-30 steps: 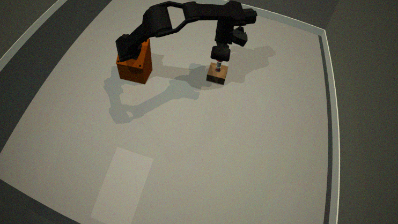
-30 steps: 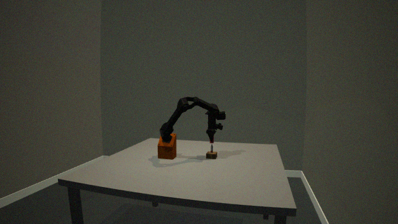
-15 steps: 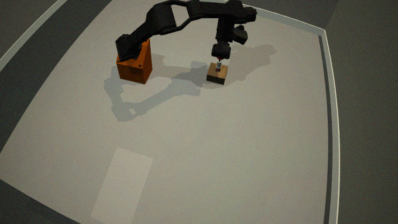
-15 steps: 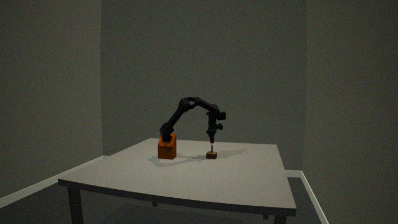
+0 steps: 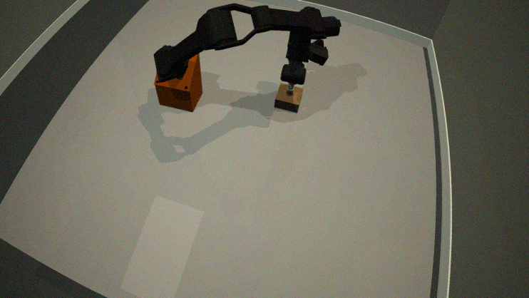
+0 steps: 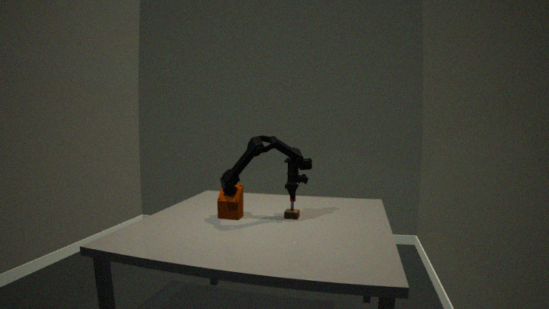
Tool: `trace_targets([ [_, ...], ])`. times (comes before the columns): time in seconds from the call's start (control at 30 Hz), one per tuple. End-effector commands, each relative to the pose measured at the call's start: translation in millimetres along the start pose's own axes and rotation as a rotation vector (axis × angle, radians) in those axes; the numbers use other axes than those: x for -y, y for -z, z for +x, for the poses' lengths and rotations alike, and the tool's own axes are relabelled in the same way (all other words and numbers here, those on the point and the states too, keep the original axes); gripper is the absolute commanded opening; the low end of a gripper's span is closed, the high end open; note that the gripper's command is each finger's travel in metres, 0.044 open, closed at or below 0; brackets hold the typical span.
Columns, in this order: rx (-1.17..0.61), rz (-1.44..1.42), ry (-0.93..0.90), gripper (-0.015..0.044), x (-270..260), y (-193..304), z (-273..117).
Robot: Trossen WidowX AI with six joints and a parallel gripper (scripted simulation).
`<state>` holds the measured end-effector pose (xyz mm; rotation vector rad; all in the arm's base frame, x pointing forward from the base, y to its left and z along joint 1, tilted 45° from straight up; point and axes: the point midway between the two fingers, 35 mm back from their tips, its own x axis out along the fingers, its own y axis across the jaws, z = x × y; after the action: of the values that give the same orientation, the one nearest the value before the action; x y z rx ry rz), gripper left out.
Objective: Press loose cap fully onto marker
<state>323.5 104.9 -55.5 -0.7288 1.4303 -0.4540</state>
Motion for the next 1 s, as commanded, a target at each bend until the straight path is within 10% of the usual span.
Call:
trace_targets([
  [0.0,-0.003,-0.010,0.007,0.0000,0,2,8],
  [0.97,-0.005,-0.004,0.006,0.0026,1,3,31],
])
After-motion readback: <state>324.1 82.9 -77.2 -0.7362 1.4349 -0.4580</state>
